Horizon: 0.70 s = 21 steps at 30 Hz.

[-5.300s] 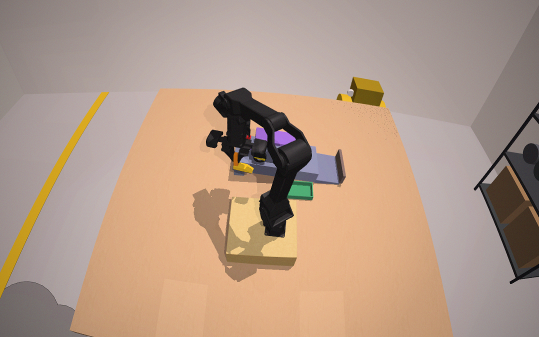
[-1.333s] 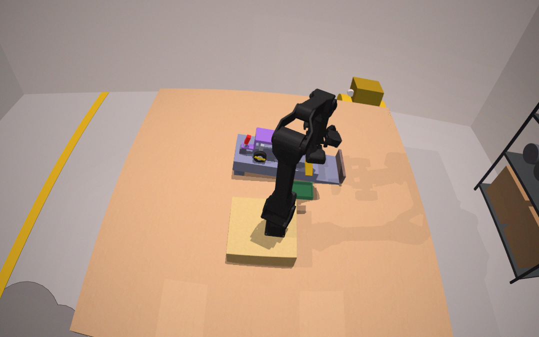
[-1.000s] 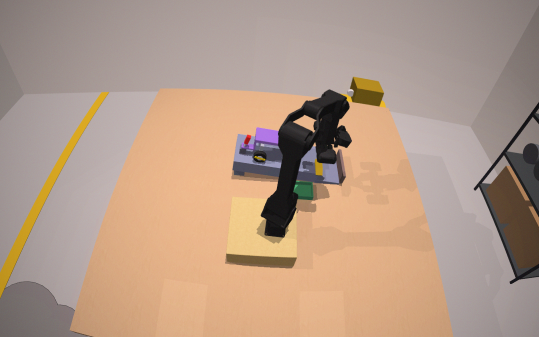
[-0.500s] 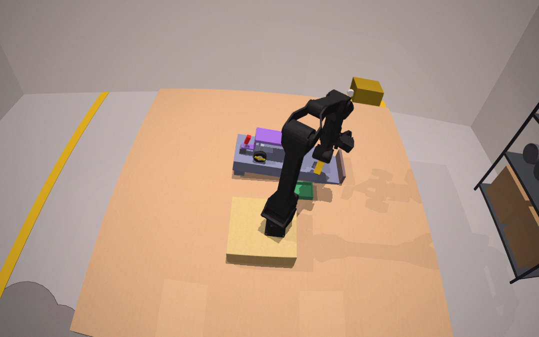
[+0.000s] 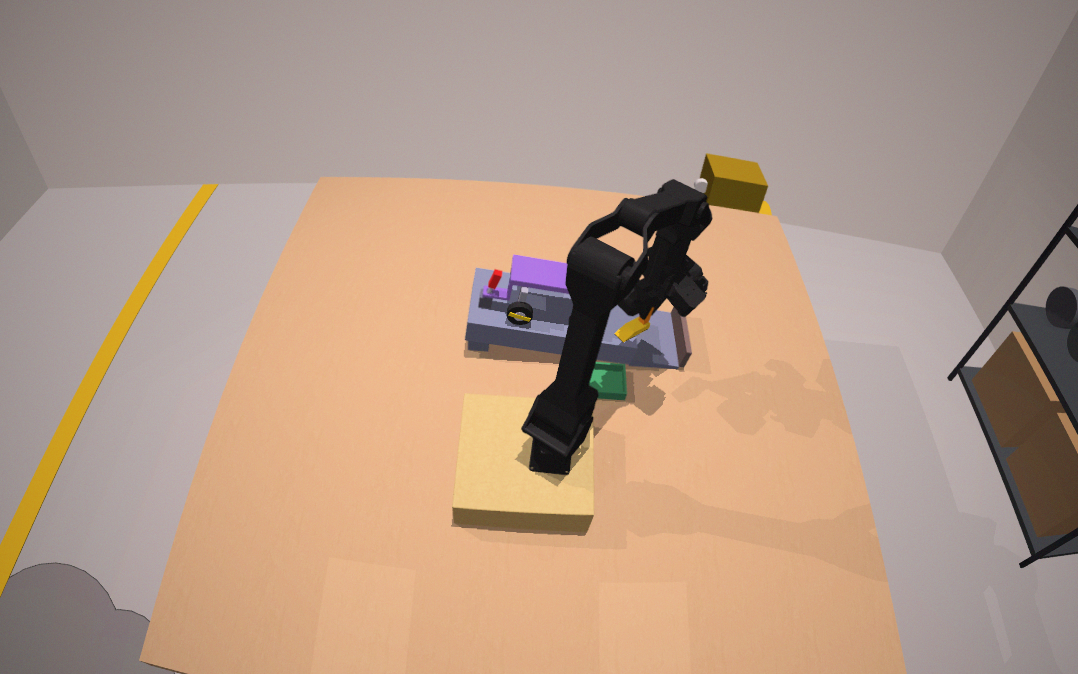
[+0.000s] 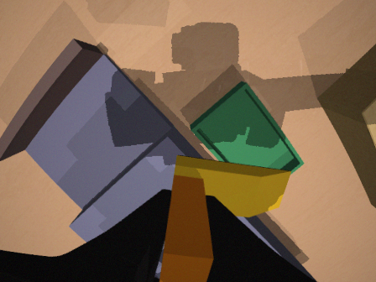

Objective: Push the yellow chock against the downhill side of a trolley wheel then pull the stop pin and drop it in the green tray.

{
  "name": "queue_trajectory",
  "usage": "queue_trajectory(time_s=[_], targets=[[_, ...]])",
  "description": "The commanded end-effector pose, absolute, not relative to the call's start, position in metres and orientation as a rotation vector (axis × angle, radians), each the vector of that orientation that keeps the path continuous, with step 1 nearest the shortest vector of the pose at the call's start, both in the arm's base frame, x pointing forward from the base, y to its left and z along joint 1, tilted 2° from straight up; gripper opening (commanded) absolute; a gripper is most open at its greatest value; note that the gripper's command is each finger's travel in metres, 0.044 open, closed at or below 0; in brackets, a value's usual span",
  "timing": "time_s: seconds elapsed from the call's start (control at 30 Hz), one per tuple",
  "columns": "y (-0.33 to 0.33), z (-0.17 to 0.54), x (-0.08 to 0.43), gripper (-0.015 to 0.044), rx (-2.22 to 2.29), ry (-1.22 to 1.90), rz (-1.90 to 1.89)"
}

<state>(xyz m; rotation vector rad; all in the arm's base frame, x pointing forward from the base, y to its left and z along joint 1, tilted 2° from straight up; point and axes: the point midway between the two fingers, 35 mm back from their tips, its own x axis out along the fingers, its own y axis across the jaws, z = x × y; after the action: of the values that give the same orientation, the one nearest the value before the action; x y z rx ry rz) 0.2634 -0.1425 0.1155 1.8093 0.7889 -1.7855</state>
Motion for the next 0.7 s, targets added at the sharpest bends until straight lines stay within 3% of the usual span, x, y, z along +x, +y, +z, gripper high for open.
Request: queue_trajectory(time_s=[0.0,0.5,0.67], targets=[[-0.1428,0.1156,0.2645,0.0,1.91,0.69,-1.884],[-0.1443,0.1155,0.2644,0.0,2.222,0.248,-2.228],[-0.1444,0.1155,0.2644,0.0,2.234,0.226,-2.242]])
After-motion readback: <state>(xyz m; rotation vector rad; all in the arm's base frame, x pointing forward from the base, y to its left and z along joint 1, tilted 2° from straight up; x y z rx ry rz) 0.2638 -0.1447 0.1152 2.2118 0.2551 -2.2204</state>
